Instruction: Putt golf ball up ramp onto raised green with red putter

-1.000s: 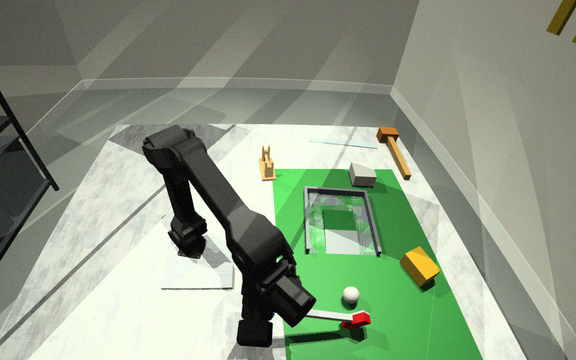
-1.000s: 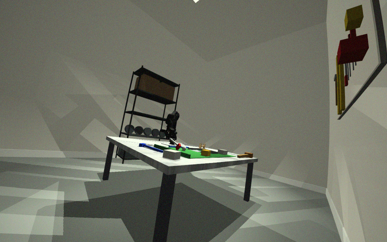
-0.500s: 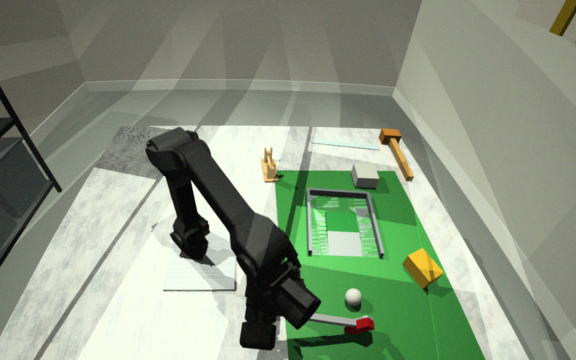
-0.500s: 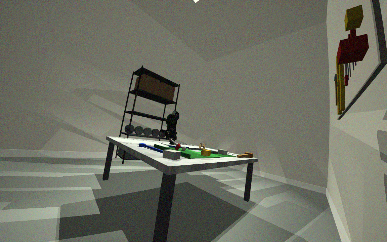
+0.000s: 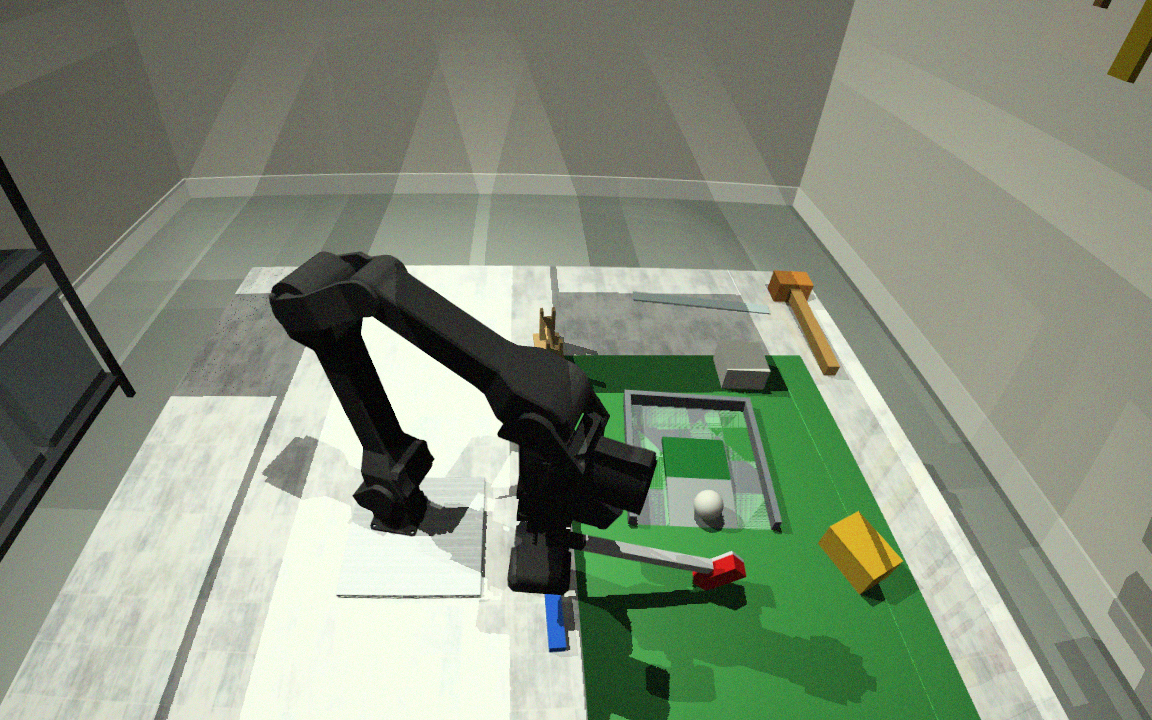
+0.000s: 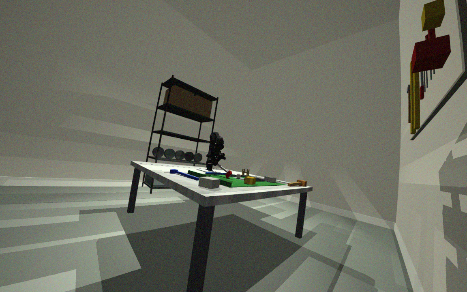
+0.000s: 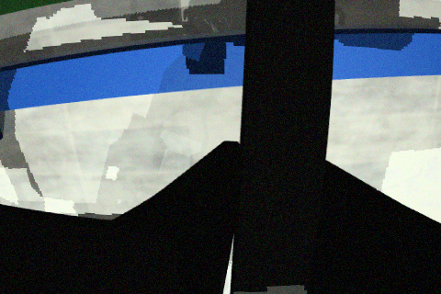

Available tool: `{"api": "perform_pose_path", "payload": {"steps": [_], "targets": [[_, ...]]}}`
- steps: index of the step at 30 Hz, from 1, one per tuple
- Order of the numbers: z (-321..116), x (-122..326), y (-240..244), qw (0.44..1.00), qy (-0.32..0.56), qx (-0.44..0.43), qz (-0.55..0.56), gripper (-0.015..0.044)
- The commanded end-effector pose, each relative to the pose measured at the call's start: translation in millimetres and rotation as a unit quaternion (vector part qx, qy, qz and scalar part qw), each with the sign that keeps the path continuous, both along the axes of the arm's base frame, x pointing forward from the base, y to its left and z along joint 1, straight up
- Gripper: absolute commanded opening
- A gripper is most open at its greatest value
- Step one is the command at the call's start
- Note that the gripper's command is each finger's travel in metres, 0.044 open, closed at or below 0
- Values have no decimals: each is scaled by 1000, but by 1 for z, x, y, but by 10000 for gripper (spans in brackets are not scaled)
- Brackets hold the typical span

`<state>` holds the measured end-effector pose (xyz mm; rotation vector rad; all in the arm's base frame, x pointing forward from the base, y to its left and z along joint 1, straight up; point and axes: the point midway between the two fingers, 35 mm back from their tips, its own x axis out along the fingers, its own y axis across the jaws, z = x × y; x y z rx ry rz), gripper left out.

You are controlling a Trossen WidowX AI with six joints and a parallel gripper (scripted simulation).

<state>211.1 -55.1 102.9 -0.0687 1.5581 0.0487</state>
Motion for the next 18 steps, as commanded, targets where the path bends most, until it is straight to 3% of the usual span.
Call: {"api": "perform_pose_path", "payload": {"steps": [1,12,18], "targets": [[9,0,2,1000,-4,-1,-4,0],[56,-2,3,1000,-4,-1,-4,0],[51,-1,3,1000,-1,0,-1,0]]}}
